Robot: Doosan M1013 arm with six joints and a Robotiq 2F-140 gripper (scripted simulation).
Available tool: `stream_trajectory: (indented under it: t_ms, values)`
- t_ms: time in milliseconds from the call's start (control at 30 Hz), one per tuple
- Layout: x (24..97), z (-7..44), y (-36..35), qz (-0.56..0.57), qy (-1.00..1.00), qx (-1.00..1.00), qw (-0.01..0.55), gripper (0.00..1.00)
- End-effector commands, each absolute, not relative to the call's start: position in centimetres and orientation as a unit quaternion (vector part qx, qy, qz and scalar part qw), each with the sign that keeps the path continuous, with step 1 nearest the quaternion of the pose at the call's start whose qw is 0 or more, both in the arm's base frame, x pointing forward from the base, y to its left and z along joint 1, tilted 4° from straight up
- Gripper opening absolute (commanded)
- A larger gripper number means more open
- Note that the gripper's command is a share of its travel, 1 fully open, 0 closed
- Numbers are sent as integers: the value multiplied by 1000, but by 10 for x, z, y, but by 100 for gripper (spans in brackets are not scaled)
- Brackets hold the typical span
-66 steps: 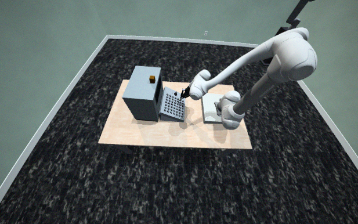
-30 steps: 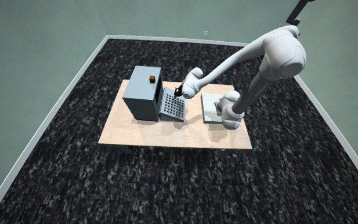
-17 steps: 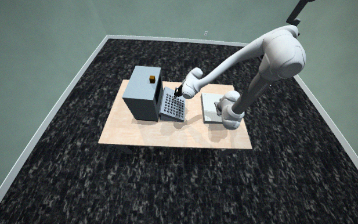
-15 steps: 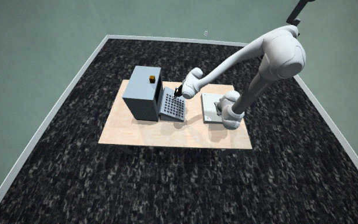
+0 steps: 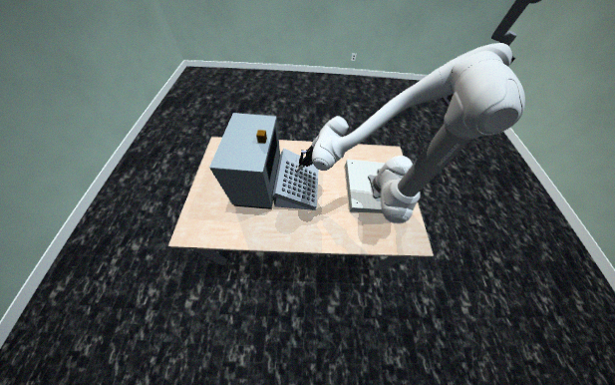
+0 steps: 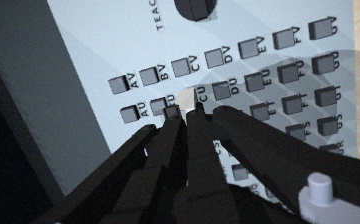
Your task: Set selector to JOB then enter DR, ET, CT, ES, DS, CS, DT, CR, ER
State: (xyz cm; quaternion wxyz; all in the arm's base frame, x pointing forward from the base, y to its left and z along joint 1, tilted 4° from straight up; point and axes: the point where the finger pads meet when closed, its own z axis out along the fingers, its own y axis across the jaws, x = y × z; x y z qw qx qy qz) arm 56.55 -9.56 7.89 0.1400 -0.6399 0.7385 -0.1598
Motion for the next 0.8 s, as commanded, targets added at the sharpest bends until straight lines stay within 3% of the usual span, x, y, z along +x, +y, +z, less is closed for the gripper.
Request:
stream_trajectory:
  t_ms: [0, 767]
  values:
    - [566, 78, -96, -160, 739, -640, 140, 0]
    - [570, 69, -96, -160, 739, -640, 140, 0]
